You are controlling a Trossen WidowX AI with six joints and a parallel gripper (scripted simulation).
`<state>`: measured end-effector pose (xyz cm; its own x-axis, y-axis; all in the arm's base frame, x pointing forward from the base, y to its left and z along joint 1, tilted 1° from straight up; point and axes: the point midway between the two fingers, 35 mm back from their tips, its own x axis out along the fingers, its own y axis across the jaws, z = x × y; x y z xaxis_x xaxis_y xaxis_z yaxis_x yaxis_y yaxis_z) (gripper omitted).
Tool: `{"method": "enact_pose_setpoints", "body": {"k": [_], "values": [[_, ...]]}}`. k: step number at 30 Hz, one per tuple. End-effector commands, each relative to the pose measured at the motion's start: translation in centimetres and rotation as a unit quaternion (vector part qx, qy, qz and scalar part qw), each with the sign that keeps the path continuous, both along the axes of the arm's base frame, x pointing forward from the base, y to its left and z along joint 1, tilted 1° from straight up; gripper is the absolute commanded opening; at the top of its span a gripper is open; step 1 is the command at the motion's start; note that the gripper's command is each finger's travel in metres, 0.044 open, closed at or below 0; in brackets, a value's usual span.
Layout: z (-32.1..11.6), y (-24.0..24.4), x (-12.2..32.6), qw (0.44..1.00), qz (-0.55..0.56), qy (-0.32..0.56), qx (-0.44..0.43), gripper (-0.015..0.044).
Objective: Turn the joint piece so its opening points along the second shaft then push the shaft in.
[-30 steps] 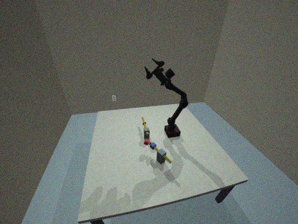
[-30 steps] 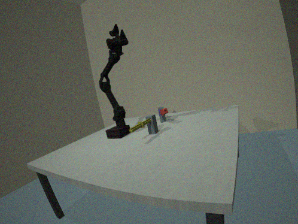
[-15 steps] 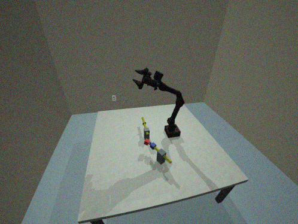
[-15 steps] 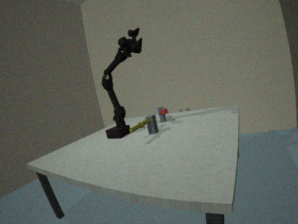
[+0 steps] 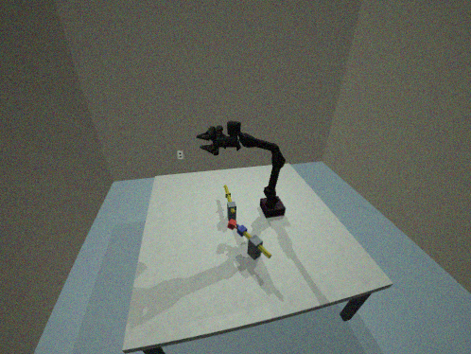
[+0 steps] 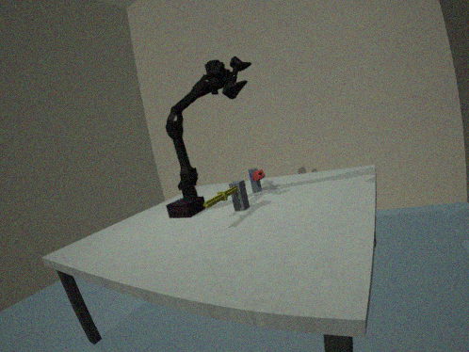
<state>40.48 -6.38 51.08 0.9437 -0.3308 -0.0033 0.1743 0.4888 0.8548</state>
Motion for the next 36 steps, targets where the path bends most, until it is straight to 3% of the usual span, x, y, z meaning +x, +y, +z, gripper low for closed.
{"method": "enact_pose_setpoints", "body": {"k": [1, 18, 36], "values": [[-2.1, 1.0, 1.3, 0.998, 0.019, 0.05, -0.019, 0.044], [-13.6, 5.9, 4.9, 0.94, 0.131, 0.296, -0.105, 0.044], [-24.6, 11.1, 3.5, 0.795, 0.274, 0.511, -0.178, 0.044]]}}
